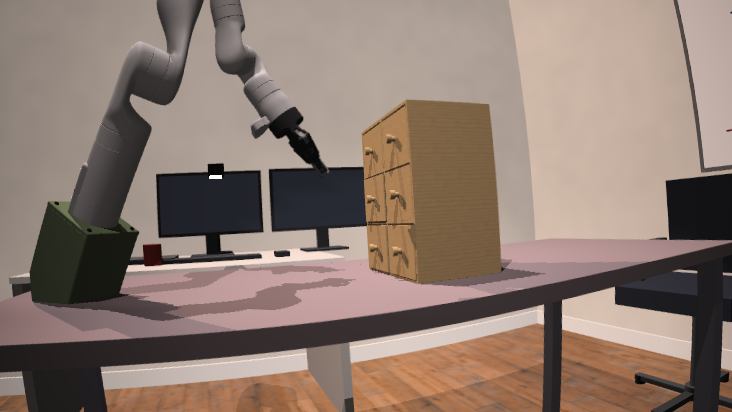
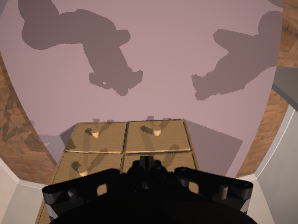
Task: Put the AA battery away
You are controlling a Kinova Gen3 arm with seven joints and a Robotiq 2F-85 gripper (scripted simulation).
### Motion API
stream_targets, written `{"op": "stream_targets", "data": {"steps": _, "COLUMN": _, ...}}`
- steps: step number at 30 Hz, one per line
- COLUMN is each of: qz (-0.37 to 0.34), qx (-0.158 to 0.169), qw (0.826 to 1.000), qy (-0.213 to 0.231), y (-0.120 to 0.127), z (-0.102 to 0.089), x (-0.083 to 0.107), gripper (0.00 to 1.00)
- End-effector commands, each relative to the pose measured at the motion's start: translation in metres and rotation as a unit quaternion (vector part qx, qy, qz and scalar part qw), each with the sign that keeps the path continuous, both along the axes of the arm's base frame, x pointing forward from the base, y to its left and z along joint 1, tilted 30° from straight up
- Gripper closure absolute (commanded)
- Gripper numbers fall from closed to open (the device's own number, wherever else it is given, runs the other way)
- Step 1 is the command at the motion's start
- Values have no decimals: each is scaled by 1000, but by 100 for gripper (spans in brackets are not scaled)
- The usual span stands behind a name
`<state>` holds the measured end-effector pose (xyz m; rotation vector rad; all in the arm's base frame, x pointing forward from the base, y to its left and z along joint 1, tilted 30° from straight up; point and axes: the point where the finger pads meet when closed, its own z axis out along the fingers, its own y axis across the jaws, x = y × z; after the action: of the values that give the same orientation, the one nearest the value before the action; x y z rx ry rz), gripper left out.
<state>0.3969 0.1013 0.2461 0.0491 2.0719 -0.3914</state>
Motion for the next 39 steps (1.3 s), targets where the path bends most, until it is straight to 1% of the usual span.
{"op": "stream_targets", "data": {"steps": 1, "qz": 21, "qx": 3, "qw": 1000, "qy": 3, "y": 23, "z": 7, "x": -13, "gripper": 100}}
{"op": "stream_targets", "data": {"steps": 4, "qz": 21, "qx": 3, "qw": 1000, "qy": 3, "y": 24, "z": 9, "x": -17, "gripper": 100}}
{"op": "stream_targets", "data": {"steps": 14, "qz": 21, "qx": 3, "qw": 1000, "qy": 4, "y": 25, "z": 10, "x": -19, "gripper": 100}}
{"op": "stream_targets", "data": {"steps": 18, "qz": 18, "qx": 5, "qw": 1000, "qy": 15, "y": 26, "z": 12, "x": -23, "gripper": 100}}
{"op": "stream_targets", "data": {"steps": 21, "qz": 13, "qx": 8, "qw": 999, "qy": 33, "y": 28, "z": 16, "x": -30, "gripper": 100}}
{"op": "stream_targets", "data": {"steps": 23, "qz": 13, "qx": 8, "qw": 999, "qy": 33, "y": 28, "z": 16, "x": -30, "gripper": 100}}
{"op": "stream_targets", "data": {"steps": 27, "qz": 3, "qx": 15, "qw": 997, "qy": 71, "y": 32, "z": 23, "x": -44, "gripper": 100}}
{"op": "stream_targets", "data": {"steps": 30, "qz": -7, "qx": 22, "qw": 994, "qy": 108, "y": 36, "z": 29, "x": -59, "gripper": 100}}
{"op": "stream_targets", "data": {"steps": 34, "qz": -23, "qx": 32, "qw": 985, "qy": 165, "y": 42, "z": 40, "x": -81, "gripper": 100}}
{"op": "stream_targets", "data": {"steps": 38, "qz": -38, "qx": 42, "qw": 974, "qy": 221, "y": 49, "z": 50, "x": -103, "gripper": 100}}
{"op": "stream_targets", "data": {"steps": 39, "qz": -38, "qx": 42, "qw": 974, "qy": 221, "y": 49, "z": 50, "x": -103, "gripper": 100}}
